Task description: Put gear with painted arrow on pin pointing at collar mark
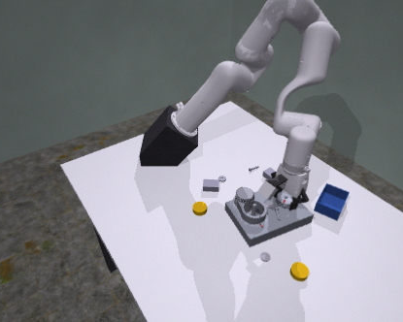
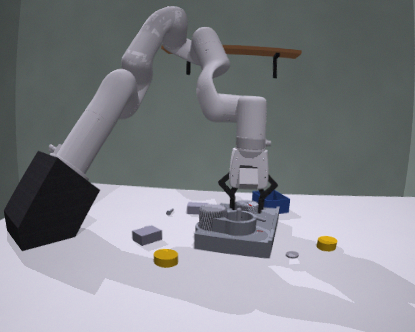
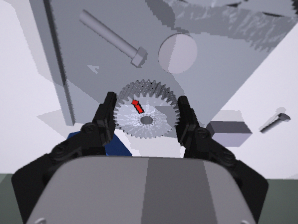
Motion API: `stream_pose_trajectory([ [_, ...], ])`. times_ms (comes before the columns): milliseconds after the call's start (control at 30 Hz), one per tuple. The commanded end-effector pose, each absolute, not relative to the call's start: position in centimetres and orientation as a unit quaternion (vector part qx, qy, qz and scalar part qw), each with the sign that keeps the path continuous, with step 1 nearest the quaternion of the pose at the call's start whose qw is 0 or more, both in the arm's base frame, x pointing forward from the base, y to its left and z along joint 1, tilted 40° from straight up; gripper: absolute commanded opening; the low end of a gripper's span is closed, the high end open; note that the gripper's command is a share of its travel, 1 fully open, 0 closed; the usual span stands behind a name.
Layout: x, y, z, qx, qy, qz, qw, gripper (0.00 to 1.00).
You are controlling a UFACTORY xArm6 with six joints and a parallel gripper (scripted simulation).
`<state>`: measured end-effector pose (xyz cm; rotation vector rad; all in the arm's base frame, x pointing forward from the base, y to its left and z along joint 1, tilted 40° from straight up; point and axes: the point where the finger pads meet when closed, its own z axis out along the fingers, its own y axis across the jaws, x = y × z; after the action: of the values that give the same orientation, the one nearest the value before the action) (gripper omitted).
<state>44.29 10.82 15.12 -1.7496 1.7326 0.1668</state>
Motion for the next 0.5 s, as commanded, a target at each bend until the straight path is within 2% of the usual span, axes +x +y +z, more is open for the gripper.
stream_pose_trajectory([
  [0,44.4,10.7,15.6,-0.669,0.662,0.062,0.333,0.0],
  [467,43.7,9.7,17.0,-0.669,0.662,0.062,0.333,0.0],
])
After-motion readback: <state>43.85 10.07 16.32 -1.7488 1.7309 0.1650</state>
